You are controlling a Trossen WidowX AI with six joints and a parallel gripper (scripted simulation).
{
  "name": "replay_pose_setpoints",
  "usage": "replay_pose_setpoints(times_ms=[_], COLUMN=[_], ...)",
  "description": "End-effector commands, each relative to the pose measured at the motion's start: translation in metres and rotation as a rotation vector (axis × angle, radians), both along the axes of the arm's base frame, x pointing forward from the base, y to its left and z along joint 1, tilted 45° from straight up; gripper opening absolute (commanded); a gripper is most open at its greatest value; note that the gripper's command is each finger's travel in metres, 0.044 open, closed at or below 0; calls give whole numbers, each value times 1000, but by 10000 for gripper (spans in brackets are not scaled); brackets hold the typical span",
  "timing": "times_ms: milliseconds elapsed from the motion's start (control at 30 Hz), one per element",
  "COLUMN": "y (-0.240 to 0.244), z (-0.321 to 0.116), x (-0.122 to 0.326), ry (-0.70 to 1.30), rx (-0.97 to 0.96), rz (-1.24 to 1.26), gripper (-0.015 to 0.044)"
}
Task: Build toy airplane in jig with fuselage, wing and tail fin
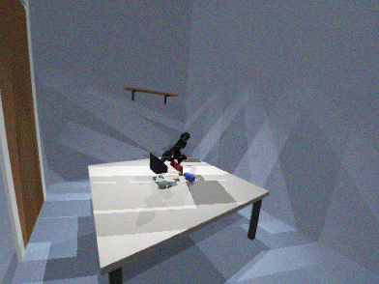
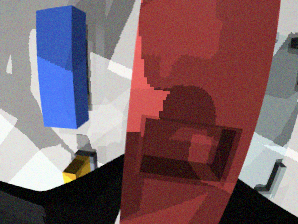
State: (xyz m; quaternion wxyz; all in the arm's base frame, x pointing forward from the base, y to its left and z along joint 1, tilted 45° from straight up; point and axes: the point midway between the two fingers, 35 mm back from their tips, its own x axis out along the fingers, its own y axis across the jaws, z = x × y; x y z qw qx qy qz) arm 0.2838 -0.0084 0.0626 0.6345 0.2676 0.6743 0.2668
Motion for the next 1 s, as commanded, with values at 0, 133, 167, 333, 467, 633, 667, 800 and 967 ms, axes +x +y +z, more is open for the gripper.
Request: replay_pose_setpoints(times_ms=[0,133,167,333,467,633,667,800,967], y=[-8,-13,-14,-21,-26,-32,-33,-38,-43], z=[-12,-24,-27,-43,-55,-70,-73,-85,-100], x=[1,2,2,2,2,1,0,-1,-4], ry=[-2,-3,-3,-4,-5,-6,-7,-8,-9], rx=[-4,-5,-5,-6,-7,-8,-8,-8,-8], rz=[0,1,1,2,2,3,4,4,5], gripper=[0,0,0,0,0,0,0,0,0])
